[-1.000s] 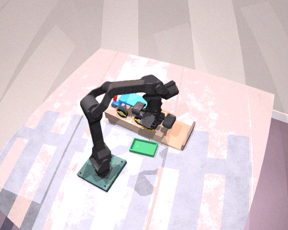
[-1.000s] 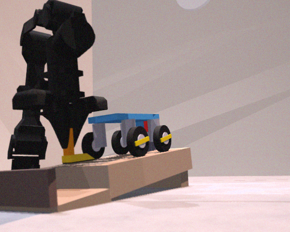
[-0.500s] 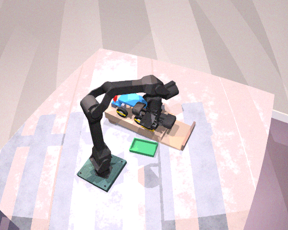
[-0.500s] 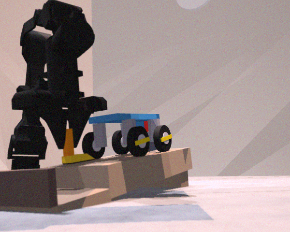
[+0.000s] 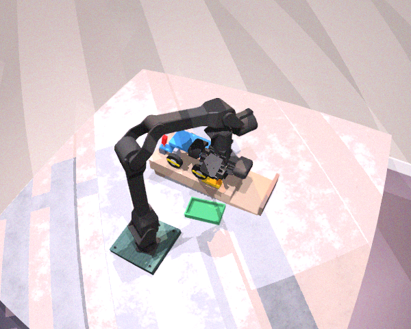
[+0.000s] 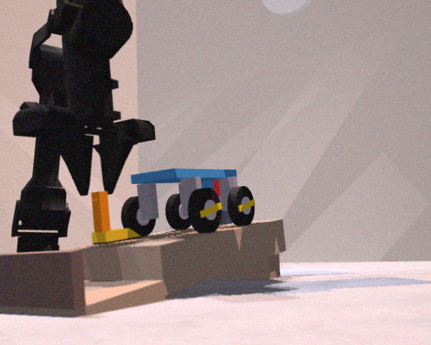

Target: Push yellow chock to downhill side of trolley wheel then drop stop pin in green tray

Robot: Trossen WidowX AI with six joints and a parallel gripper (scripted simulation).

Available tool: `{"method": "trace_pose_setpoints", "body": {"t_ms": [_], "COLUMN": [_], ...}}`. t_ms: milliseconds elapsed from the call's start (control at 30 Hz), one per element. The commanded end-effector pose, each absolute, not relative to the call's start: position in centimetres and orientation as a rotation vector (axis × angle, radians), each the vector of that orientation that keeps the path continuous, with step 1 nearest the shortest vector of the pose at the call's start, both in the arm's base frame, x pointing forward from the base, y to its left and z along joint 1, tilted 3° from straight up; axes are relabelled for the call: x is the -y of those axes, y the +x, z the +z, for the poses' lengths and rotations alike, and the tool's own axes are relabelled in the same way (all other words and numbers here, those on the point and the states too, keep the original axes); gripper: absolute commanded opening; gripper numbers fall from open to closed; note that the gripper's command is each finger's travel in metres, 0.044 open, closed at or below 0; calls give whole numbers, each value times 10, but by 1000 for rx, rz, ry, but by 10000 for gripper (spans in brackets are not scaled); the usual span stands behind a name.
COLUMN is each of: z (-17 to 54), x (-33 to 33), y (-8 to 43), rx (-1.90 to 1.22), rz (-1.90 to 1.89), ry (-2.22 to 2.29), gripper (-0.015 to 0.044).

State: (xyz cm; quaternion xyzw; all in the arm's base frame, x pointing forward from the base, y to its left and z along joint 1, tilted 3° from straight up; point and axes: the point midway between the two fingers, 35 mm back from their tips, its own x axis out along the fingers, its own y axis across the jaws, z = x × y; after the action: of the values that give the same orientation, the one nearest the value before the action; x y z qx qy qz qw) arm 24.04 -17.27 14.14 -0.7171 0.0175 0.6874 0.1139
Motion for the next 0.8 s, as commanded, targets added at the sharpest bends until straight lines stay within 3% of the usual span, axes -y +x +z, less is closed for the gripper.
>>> {"method": "trace_pose_setpoints", "body": {"t_ms": [0,167,300,433,767], "z": [155,168,161,175,197], "x": [175,177,176,177,104], "y": [241,241,240,247,292], "rx": [-48,-48,-54,-7,799], "rz": [2008,2008,2012,2043,2134], "ry": [-2115,-2115,-2110,-2277,-2600], "gripper": [190,190,295,190,190]}}
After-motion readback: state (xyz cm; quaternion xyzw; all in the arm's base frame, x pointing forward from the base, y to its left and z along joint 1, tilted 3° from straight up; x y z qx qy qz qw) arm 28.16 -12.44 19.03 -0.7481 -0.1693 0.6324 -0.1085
